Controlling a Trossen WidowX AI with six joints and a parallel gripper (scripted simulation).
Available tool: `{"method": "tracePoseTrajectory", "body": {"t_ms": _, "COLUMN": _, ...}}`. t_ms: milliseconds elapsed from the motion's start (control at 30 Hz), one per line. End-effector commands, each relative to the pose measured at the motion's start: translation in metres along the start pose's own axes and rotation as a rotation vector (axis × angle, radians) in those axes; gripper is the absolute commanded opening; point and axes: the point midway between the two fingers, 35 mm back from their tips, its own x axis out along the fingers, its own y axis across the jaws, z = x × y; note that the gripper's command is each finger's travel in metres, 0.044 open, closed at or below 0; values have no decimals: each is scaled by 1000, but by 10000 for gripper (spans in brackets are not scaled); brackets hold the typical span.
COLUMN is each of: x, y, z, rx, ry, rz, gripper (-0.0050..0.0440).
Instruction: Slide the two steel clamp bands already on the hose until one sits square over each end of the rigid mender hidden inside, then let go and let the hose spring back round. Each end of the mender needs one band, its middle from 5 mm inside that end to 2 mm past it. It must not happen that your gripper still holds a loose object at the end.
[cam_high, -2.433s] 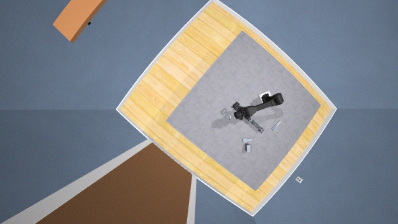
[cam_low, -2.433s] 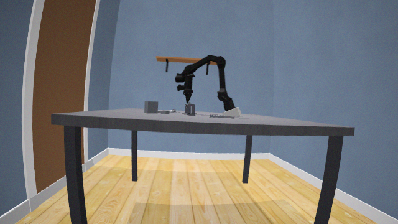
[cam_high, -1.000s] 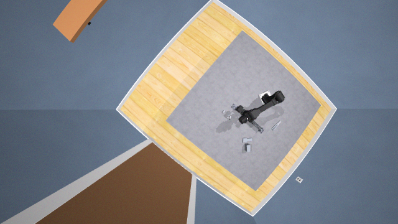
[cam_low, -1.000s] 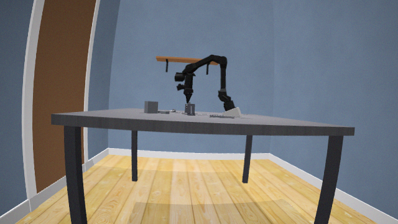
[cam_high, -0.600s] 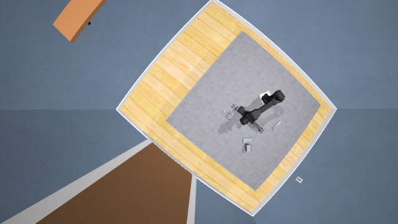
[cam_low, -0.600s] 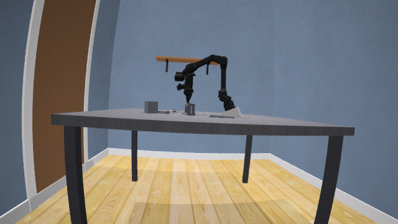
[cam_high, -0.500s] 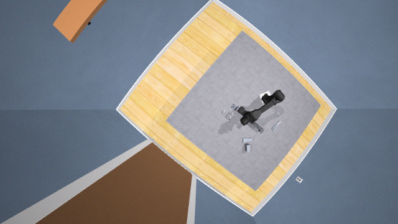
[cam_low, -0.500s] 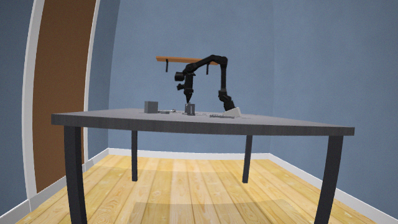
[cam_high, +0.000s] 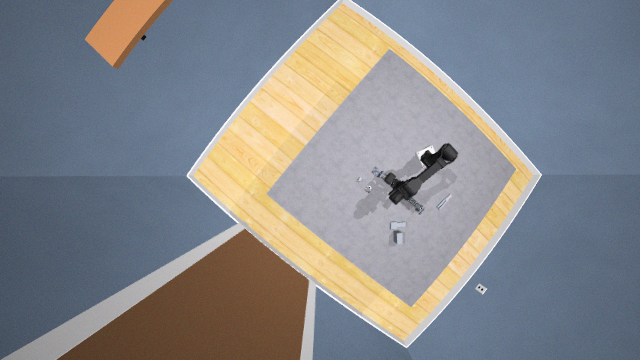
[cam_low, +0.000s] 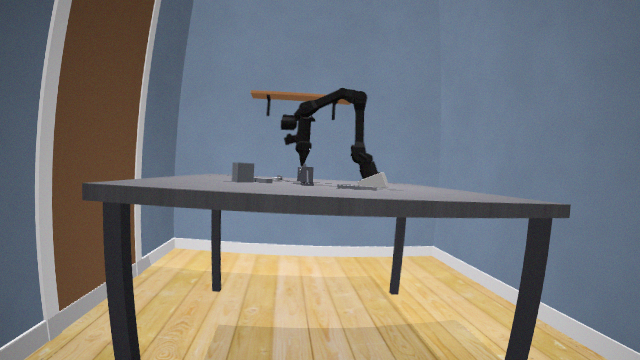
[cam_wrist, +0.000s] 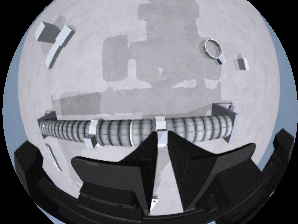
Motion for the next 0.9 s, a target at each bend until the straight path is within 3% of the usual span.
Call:
{"method": "tracePoseTrajectory", "body": {"t_ms": 0, "x": 0, "y": 5, "z": 0, "rx": -2, "ry": 0, "rz": -1, "gripper": 0}}
{"method": "tracePoseTrajectory", "body": {"t_ms": 233, "x": 0, "y": 10, "z": 0, "rx": -2, "ry": 0, "rz": -1, "gripper": 0}}
{"method": "tracePoseTrajectory", "body": {"t_ms": 367, "x": 0, "y": 8, "z": 0, "rx": -2, "ry": 0, "rz": 1, "gripper": 90}}
{"method": "tracePoseTrajectory", "body": {"t_ms": 867, "x": -6, "y": 9, "z": 0, "rx": -1, "ry": 0, "rz": 1, "gripper": 90}}
